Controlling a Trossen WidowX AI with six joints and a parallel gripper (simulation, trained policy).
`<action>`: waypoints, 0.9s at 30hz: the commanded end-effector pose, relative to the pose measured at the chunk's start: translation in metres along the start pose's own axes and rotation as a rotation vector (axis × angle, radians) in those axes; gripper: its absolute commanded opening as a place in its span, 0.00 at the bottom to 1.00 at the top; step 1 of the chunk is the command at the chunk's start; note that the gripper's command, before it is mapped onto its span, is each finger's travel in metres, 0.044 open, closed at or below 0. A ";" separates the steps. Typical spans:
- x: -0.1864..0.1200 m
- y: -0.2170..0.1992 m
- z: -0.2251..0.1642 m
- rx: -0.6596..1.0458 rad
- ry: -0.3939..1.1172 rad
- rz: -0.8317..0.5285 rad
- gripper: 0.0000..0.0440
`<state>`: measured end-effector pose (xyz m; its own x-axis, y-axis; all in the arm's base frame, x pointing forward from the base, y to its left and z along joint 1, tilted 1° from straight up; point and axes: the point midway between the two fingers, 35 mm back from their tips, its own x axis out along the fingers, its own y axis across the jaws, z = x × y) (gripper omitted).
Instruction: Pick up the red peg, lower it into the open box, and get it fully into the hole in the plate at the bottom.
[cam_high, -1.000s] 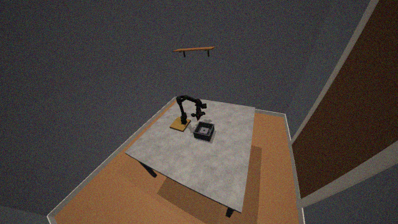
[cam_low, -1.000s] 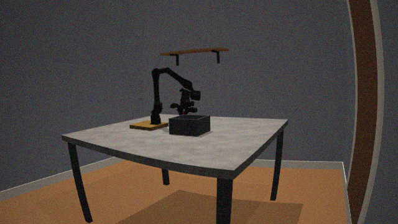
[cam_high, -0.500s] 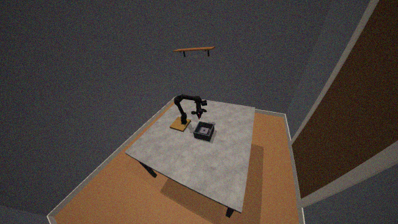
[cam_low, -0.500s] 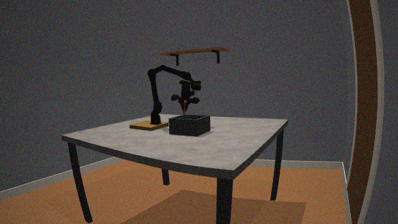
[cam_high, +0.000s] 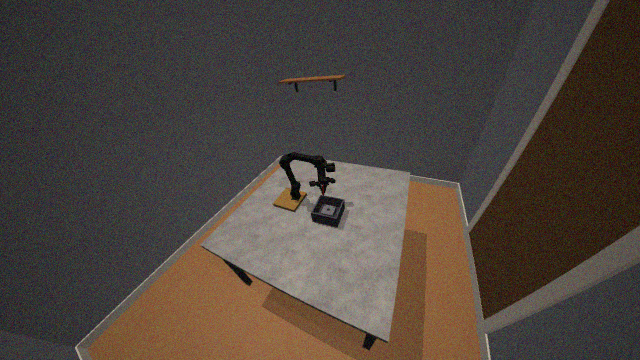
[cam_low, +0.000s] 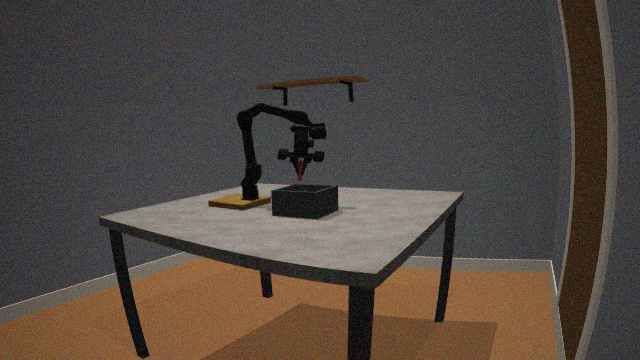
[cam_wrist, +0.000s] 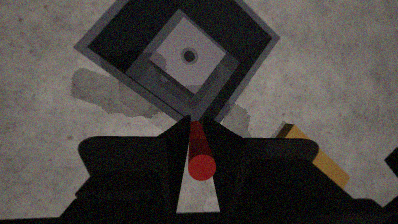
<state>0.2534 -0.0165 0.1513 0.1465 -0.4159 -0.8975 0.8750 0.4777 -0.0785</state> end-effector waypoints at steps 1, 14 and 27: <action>0.004 0.002 0.012 0.019 -0.012 0.001 0.00; 0.038 0.004 0.060 0.047 -0.009 0.003 0.00; 0.077 0.008 0.085 -0.031 0.035 0.032 0.00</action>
<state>0.3075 -0.1080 0.1229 0.1551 -0.3836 -0.9104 0.8637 0.4999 -0.0635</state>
